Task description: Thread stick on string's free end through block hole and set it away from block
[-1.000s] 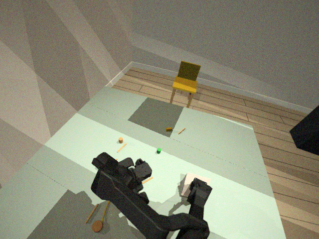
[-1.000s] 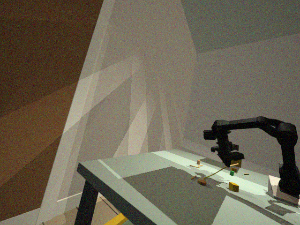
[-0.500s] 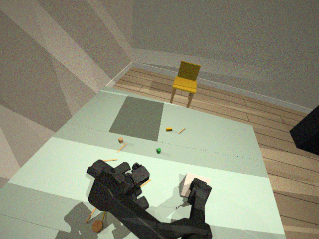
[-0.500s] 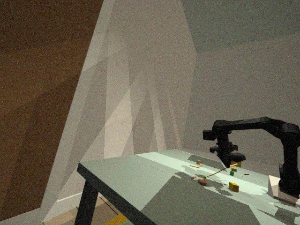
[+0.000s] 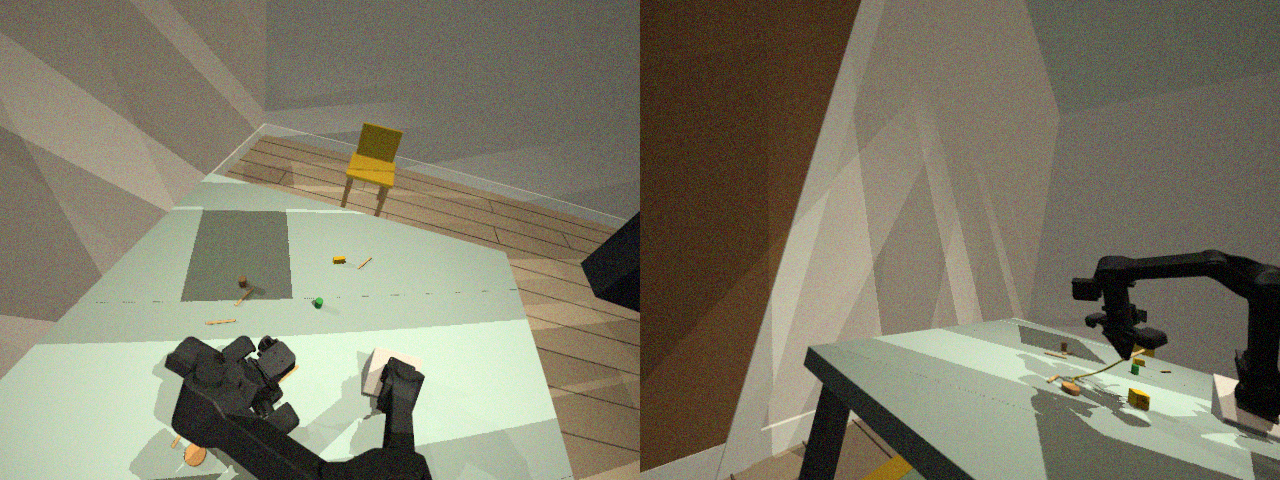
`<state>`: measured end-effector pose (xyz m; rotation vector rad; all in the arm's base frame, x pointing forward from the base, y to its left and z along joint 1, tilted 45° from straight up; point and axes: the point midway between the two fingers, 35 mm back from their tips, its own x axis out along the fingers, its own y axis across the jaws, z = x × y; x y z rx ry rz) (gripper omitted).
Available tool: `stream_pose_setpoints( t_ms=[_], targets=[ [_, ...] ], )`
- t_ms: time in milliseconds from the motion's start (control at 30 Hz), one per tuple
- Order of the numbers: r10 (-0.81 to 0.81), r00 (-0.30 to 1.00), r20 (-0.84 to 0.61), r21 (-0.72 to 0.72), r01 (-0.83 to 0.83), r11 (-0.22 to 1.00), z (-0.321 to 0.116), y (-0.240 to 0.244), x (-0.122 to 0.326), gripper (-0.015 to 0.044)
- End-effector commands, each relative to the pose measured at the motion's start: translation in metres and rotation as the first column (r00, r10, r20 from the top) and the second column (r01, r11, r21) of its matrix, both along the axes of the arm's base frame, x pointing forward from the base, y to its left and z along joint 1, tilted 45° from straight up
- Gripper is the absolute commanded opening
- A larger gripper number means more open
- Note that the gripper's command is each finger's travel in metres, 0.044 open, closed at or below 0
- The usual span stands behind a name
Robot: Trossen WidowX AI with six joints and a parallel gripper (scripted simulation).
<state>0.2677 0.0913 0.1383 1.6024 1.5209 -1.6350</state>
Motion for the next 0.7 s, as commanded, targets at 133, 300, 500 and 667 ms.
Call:
stream_pose_setpoints(
  t_ms=[133,300,500,667],
  targets=[
    [0.042,0.998,0.043,-0.003,-0.042,0.999,0.007,0.007,0.000,0.0000],
    [0.066,0.996,0.063,-0.004,-0.065,0.998,0.011,0.011,-0.001,0.0000],
    [0.093,0.992,0.087,-0.006,-0.093,0.996,0.015,0.017,-0.003,0.0000],
    [0.116,0.987,0.106,-0.008,-0.116,0.993,0.019,0.021,-0.004,0.0000]
  ],
)
